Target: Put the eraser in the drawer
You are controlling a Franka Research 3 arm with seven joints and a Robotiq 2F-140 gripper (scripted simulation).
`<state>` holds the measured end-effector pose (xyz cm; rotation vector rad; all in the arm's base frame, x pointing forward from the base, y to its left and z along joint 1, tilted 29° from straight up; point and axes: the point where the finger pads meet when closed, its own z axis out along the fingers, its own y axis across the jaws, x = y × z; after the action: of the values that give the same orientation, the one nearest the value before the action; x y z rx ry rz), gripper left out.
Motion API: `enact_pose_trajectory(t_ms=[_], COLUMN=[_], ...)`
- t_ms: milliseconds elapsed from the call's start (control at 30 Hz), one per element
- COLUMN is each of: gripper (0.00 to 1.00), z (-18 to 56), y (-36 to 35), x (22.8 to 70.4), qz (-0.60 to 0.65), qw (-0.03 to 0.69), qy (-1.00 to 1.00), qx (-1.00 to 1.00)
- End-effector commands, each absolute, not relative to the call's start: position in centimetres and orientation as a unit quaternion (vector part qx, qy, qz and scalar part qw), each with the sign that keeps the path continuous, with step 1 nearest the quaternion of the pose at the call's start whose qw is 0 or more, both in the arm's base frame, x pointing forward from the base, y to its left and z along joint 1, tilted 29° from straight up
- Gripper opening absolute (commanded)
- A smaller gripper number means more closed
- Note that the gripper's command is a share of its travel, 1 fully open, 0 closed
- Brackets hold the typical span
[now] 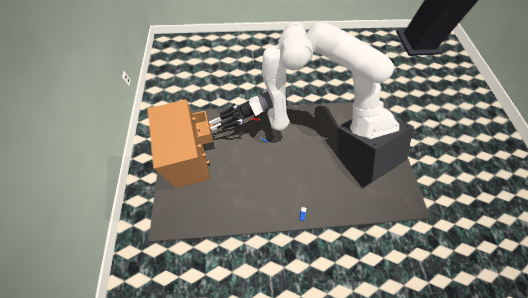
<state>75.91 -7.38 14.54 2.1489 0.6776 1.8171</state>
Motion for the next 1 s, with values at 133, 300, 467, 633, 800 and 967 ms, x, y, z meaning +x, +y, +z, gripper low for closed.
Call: enact_pose_trajectory(t_ms=[133, 300, 467, 633, 800, 967], gripper=[0.28, 0.28, 0.28, 0.28, 0.28, 0.28], z=[14.5, 14.4, 14.1, 14.0, 14.0, 14.1], y=[-7.3, -7.7, -8.4, -8.6, -8.7, -8.7], x=[75.8, 74.6, 72.1, 71.4, 71.1, 70.6], qz=[0.623, 0.623, 0.623, 0.623, 0.623, 0.623], qw=[0.124, 0.124, 0.124, 0.124, 0.124, 0.124], qy=[0.235, 0.235, 0.235, 0.235, 0.235, 0.235], qx=[0.736, 0.736, 0.736, 0.736, 0.736, 0.736])
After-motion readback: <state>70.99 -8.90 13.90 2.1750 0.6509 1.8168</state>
